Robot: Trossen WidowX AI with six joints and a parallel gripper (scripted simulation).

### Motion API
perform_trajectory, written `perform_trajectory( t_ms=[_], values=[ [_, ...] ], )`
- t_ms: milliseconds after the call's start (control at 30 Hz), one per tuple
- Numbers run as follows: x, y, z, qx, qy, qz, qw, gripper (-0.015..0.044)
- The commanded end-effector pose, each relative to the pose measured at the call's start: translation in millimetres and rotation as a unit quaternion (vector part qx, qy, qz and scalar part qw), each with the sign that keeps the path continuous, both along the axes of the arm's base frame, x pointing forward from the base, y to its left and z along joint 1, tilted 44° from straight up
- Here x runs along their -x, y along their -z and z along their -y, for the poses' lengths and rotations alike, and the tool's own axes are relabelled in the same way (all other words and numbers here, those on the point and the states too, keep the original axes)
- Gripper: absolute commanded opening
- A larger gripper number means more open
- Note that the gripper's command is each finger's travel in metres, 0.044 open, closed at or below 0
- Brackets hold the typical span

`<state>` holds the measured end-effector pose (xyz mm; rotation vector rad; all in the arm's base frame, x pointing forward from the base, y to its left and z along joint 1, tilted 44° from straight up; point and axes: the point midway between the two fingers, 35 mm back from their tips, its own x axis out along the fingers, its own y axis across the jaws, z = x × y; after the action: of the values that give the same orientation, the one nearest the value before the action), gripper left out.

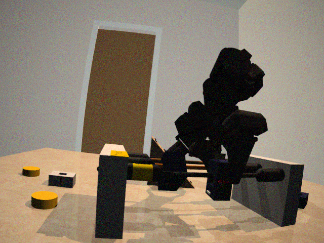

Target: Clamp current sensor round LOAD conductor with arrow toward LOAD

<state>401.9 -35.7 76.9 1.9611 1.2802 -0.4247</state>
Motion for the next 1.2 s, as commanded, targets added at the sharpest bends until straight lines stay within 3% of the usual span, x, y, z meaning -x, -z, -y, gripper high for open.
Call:
perform_trajectory(
  t_ms=[0, 133, 900, 1033, 1167],
  values=[
    [0.1, -0.1, 0.0, 0.0, 0.0, 0.0, 1.0, 0.0252],
    [0.1, -0.1, 0.0, 0.0, 0.0, 0.0, 1.0, 0.0252],
    [0.0, 0.0, 0.0, 0.0, 0.0, 0.0, 1.0, 0.0098],
    [-0.1, -1.2, 1.6, 0.001, -0.01, -0.011, 1.0, 0.0],
    [1.6, -1.5, 0.0, -0.003, -0.011, -0.014, 1.0, 0.0]
  ],
)
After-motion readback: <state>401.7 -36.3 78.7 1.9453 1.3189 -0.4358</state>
